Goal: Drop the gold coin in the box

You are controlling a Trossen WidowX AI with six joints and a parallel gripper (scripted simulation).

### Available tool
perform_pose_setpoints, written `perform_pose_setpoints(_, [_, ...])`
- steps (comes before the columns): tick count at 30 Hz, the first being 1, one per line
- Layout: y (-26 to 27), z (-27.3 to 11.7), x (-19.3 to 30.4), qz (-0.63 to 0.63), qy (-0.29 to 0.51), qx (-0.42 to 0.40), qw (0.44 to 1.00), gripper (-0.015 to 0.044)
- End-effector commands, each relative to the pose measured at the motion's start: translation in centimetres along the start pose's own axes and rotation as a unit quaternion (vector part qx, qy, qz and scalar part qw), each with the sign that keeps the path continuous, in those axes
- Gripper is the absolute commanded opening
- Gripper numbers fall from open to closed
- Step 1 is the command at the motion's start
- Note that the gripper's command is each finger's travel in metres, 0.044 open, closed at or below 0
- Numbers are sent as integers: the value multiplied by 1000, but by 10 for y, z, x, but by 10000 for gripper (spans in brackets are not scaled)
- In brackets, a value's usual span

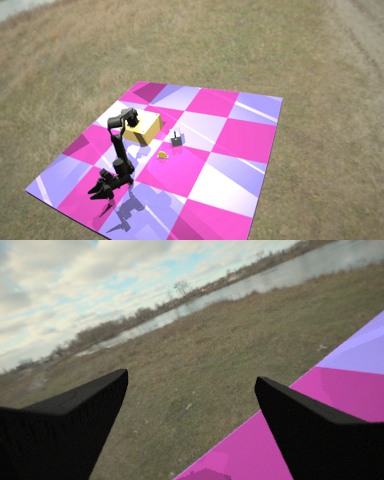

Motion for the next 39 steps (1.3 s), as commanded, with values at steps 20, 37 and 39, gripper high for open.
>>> perform_pose_setpoints(20, [88, -157, -24, -477, 271, -367, 751, 161])
perform_pose_setpoints(37, [28, -283, -93, -630, 368, -576, 368, 161])
perform_pose_setpoints(39, [16, -295, -105, -637, 376, -593, 318, 161])
Point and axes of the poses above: the point midway between the two fingers, 35 mm back from their tips, its own z axis out along the fingers, its own y axis across the jaws, x = y × z, the point moved 7 cm from there along -z, back along the fingers, and after that the axes turned 5 degrees about -z, right-handed, at the moved point
